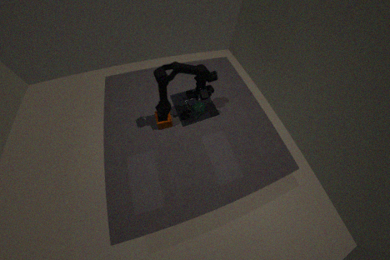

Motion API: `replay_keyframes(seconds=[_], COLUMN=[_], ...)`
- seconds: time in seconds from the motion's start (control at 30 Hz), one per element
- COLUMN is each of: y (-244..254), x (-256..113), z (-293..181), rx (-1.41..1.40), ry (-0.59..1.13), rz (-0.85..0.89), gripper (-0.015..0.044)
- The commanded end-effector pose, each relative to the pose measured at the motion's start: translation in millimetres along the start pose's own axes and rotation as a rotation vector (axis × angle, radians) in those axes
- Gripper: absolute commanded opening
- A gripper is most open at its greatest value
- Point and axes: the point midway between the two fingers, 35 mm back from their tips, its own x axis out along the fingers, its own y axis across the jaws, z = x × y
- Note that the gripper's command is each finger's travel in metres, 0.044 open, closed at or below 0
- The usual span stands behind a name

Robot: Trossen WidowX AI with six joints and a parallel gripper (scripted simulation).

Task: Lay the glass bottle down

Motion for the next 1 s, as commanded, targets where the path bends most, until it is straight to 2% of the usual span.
replay_keyframes(seconds=[0.0,0.97], y=[0.4,0.2], x=[-2.6,-5.2], z=[-9.0,-28.8], rx=[-0.004,0.02], ry=[0.013,-0.063], rz=[0.001,-0.006], gripper=[0.0118,0.0118])
